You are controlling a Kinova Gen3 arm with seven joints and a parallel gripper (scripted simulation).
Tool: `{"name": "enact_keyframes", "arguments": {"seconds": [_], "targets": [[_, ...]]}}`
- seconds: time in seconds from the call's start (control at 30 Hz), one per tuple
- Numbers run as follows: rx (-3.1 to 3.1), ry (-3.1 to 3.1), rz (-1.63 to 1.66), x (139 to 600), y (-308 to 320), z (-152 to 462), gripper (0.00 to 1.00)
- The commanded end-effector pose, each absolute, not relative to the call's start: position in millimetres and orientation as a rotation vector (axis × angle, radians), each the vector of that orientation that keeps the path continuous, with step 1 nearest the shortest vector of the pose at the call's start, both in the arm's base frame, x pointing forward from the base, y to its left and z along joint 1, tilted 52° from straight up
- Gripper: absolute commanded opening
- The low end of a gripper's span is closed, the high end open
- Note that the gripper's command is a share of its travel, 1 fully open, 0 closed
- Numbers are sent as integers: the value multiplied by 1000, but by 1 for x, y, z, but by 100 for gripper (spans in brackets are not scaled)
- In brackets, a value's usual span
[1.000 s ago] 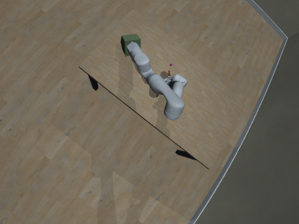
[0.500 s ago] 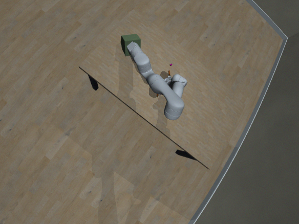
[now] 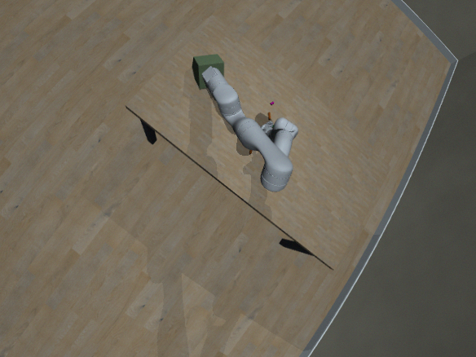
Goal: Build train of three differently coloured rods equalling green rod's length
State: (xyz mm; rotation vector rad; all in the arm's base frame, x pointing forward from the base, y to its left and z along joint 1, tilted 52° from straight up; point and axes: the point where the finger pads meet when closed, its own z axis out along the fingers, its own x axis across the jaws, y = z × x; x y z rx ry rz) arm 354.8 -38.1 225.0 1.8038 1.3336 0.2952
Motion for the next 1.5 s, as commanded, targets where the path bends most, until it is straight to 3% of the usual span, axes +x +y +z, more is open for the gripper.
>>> {"name": "enact_keyframes", "arguments": {"seconds": [0.0, 1.37, 1.4, 1.47], "targets": [[1803, 1337, 302, 354, -35, 227, 54], [1803, 1337, 302, 301, 6, 279, 54], [1803, 1337, 302, 301, 6, 279, 100], [1803, 1337, 302, 301, 6, 279, 100]]}}
